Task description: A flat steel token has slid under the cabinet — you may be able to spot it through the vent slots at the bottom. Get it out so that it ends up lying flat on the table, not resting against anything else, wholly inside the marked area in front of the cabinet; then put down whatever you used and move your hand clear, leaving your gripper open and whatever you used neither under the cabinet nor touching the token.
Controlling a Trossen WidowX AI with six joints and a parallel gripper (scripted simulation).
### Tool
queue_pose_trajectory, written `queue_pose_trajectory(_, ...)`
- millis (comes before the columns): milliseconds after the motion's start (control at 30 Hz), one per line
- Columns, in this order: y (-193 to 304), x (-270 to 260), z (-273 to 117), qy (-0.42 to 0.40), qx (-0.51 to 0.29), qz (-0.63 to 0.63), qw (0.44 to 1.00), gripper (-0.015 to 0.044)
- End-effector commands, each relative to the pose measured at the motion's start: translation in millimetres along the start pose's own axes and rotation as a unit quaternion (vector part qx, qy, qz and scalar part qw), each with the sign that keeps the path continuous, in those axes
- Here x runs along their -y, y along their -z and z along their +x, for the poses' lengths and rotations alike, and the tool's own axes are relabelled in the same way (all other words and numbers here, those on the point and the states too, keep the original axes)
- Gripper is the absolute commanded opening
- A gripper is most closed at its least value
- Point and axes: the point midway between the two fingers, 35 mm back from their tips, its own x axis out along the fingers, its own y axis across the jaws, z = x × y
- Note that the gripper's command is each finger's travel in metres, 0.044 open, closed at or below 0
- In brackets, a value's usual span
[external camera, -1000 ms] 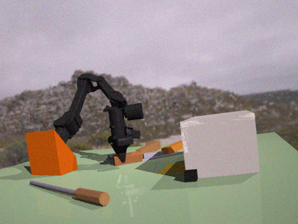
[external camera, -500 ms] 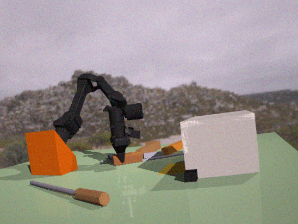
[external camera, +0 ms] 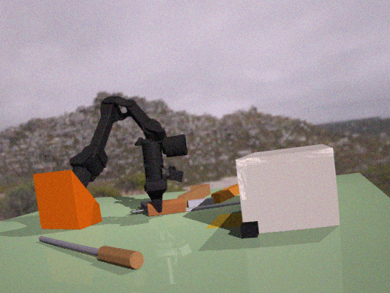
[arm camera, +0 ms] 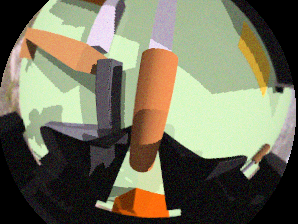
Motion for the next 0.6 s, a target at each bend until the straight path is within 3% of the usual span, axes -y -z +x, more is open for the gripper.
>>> queue_pose_trajectory(0,-0.5,0.1,-0.6,0.001,0.001,0.021,1.0,0.0)
queue_pose_trajectory(567,-0.4,-0.1,-1.0,0.001,0.0,0.089,0.996,0.0)
